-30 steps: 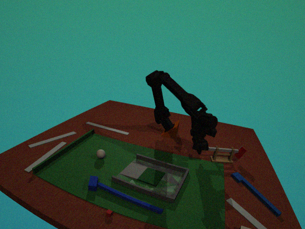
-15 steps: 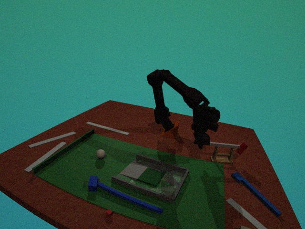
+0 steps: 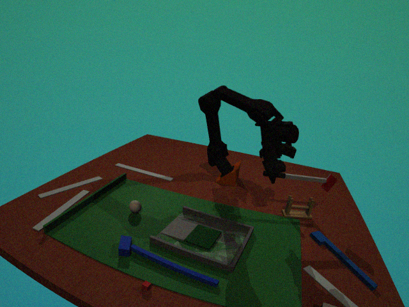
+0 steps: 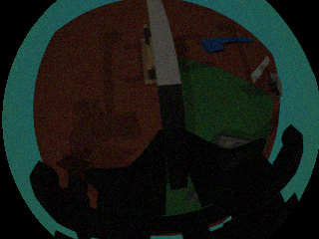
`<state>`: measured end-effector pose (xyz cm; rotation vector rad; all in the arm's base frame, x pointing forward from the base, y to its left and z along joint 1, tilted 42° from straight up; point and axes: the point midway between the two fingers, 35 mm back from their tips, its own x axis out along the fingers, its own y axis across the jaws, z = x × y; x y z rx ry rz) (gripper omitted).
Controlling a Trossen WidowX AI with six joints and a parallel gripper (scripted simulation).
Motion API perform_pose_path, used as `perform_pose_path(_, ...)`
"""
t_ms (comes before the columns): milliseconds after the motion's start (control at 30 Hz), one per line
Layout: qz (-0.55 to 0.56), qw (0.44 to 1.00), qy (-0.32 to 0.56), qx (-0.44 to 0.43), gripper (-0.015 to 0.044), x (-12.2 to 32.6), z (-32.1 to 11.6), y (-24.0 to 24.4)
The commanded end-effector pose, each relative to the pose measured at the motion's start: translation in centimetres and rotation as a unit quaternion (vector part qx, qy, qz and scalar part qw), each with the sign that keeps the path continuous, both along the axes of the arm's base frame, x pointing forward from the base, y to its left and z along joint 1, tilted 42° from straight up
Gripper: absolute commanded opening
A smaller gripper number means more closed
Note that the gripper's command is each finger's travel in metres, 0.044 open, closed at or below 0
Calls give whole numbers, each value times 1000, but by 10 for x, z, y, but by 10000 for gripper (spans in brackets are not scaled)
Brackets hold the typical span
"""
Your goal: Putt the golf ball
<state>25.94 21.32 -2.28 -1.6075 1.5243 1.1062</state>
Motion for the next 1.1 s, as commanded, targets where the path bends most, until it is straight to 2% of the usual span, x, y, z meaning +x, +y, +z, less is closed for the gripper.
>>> perform_pose_path(0,-27,999,-20,0,0,10,13,-11)
perform_pose_path(533,-211,965,-154,3,0,51,105,-97)
perform_pose_path(1067,-394,870,-296,-15,0,47,199,-199)
